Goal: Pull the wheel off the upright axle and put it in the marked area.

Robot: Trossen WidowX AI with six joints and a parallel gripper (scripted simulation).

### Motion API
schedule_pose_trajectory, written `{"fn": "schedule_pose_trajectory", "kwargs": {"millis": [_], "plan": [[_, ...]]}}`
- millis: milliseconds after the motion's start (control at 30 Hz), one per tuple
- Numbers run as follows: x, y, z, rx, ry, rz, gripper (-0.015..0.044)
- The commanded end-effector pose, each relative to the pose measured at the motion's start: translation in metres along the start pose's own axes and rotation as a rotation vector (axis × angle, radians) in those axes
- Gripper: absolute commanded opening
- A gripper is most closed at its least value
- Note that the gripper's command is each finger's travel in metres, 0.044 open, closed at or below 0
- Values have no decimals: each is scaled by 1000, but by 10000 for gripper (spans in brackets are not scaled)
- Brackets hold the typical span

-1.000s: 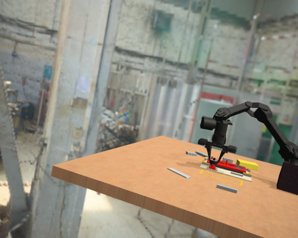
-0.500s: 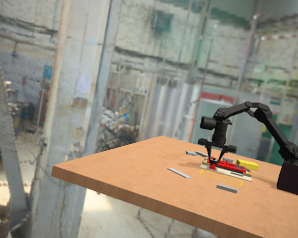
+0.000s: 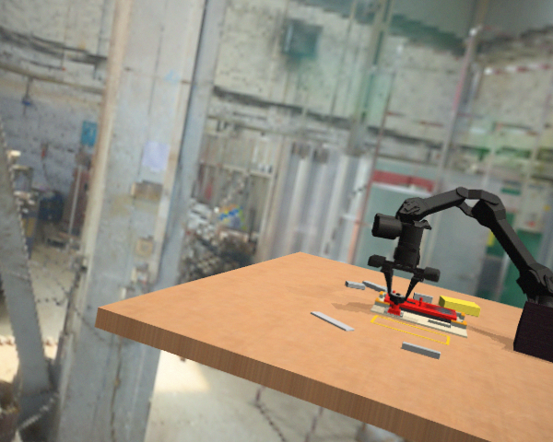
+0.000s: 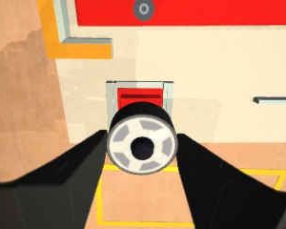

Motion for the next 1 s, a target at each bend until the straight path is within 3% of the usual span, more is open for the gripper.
{"fn": "schedule_pose_trajectory", "kwargs": {"millis": [0, 967], "plan": [[5, -1, 1, -3, 6, 4, 0], [14, -2, 1, -1, 7, 3, 0]]}}
Point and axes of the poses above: the point midway between the two fingers, 35 mm back from their tips, its own x axis back along the fingers, its own z axis across the jaws, y = z × x, the point moved 2 cm from there along x, back along the fingers, and after that the axes turned 7 degrees about -x, right-handed, at the moved point
